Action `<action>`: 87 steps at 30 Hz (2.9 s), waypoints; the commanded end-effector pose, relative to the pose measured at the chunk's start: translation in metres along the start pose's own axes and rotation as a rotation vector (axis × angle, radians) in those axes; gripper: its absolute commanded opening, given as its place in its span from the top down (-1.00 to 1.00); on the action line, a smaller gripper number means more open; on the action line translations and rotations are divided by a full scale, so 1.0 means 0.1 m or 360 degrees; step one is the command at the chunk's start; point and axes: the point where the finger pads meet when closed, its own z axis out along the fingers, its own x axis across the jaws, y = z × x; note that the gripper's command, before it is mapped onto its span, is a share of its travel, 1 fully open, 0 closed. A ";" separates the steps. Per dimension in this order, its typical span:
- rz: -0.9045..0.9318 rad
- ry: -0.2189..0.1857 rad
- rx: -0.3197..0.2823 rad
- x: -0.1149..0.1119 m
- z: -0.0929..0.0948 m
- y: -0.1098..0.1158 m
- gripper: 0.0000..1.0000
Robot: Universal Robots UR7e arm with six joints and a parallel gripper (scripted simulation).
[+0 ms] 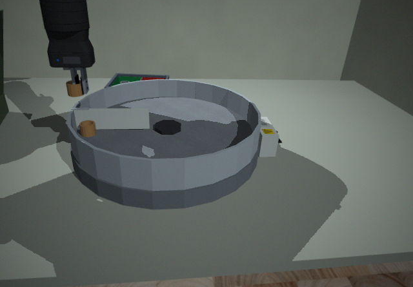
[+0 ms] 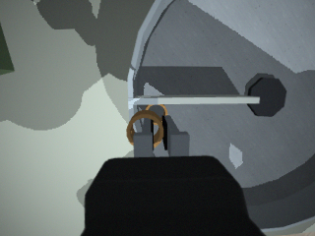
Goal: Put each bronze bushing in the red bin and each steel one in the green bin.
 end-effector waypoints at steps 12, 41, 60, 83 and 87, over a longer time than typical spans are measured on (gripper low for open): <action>0.0000 -0.0002 0.0003 0.08 -0.10 -0.22 1.00; -0.0001 -0.0003 0.0003 0.64 -0.10 -1.78 1.00; -0.0001 -0.0003 0.0003 1.00 -0.10 -2.78 1.00; 0.0000 -0.0002 0.0005 1.20 -0.11 -3.34 1.00; -0.0001 -0.0002 0.0005 1.20 -0.06 -3.34 1.00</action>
